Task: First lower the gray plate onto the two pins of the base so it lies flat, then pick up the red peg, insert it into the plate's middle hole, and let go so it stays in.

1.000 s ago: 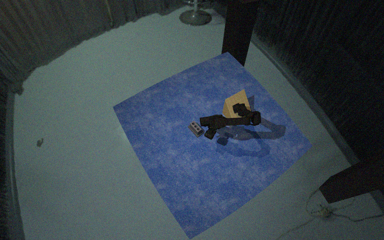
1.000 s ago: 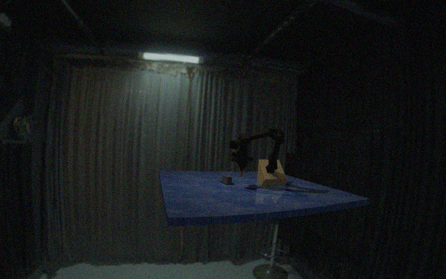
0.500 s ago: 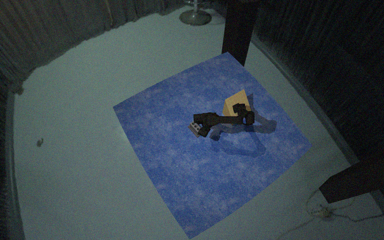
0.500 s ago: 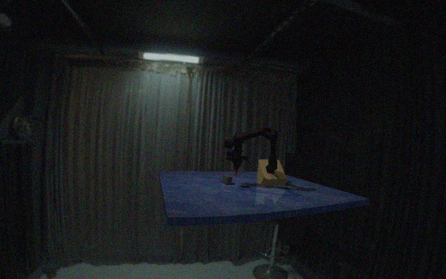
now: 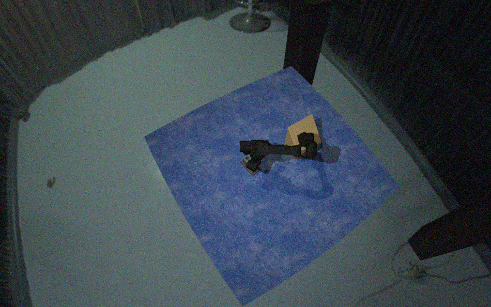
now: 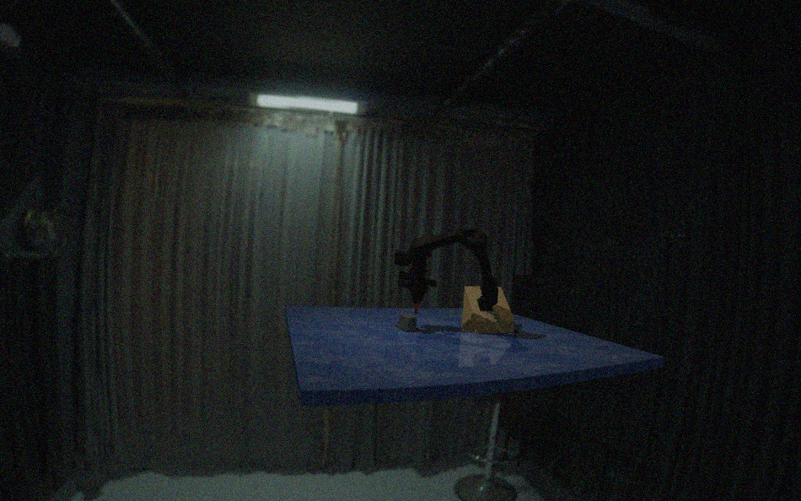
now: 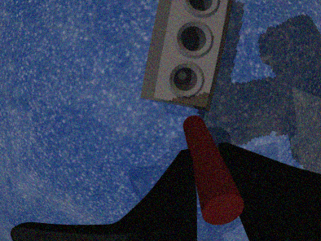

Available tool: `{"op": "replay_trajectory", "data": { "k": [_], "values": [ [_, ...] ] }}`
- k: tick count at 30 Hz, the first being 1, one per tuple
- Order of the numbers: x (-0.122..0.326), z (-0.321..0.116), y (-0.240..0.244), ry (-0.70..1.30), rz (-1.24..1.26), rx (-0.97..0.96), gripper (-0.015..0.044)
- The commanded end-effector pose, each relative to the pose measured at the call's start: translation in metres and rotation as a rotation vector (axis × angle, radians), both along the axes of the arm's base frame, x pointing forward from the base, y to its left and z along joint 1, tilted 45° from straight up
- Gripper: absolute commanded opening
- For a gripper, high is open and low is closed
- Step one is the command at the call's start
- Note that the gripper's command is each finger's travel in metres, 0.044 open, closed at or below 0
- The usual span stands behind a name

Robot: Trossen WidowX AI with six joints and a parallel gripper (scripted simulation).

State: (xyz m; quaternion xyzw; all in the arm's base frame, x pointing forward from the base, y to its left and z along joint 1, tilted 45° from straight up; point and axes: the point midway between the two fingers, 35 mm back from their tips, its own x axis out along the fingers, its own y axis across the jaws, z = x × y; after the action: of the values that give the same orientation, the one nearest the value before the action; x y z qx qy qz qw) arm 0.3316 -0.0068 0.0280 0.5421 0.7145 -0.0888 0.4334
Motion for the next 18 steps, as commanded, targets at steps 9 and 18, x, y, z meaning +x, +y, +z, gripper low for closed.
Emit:
{"op": "replay_trajectory", "data": {
  "k": [9,18],
  "values": [
    [0.014,-0.027,-0.022,-0.007,0.008,-0.001,0.0],
    [0.02,-0.042,-0.034,-0.008,0.009,0.002,0.0]
  ]
}}
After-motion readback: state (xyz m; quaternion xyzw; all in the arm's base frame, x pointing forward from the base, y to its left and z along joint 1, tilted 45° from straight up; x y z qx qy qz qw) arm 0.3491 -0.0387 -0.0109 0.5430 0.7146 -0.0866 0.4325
